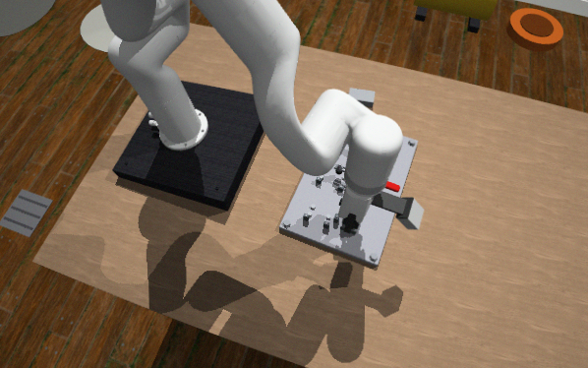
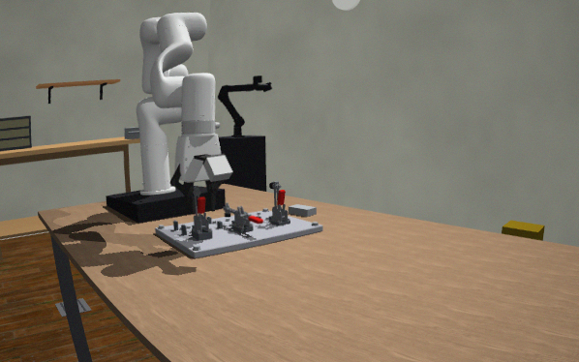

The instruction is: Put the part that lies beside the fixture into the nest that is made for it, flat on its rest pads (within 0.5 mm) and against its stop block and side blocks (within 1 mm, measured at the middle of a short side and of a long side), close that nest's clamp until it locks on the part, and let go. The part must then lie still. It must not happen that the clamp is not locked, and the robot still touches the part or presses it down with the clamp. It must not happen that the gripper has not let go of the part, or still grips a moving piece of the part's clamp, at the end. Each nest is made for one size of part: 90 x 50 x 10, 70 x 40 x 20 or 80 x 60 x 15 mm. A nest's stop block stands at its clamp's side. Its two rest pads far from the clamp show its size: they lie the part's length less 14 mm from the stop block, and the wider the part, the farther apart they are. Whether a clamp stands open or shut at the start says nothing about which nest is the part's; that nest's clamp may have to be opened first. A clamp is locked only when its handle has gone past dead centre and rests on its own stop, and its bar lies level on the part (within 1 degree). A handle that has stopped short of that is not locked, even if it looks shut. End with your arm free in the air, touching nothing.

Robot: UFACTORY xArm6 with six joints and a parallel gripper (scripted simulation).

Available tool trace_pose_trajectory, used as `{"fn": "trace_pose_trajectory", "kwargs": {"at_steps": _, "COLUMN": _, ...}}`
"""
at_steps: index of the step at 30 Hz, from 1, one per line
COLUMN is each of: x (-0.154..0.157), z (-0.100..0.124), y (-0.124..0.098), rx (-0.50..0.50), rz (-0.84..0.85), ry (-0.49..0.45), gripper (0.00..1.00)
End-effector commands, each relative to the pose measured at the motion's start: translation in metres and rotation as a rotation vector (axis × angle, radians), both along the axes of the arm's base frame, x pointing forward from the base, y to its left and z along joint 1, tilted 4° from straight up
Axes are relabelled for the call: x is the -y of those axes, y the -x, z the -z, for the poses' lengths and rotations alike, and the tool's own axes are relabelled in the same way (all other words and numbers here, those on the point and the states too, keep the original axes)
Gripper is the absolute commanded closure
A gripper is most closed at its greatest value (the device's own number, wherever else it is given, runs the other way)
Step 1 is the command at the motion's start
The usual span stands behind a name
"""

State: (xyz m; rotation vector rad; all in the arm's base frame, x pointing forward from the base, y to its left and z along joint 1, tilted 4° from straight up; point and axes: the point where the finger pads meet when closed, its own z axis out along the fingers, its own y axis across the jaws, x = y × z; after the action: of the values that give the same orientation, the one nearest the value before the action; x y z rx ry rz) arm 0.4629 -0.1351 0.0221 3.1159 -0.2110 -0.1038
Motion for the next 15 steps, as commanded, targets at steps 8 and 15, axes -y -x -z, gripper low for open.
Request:
{"fn": "trace_pose_trajectory", "kwargs": {"at_steps": 8, "x": 0.000, "z": -0.039, "y": -0.004, "rx": 0.006, "rz": 0.000, "ry": 0.002, "gripper": 0.53}}
{"fn": "trace_pose_trajectory", "kwargs": {"at_steps": 15, "x": 0.000, "z": -0.054, "y": -0.005, "rx": 0.006, "rz": 0.000, "ry": 0.002, "gripper": 0.53}}
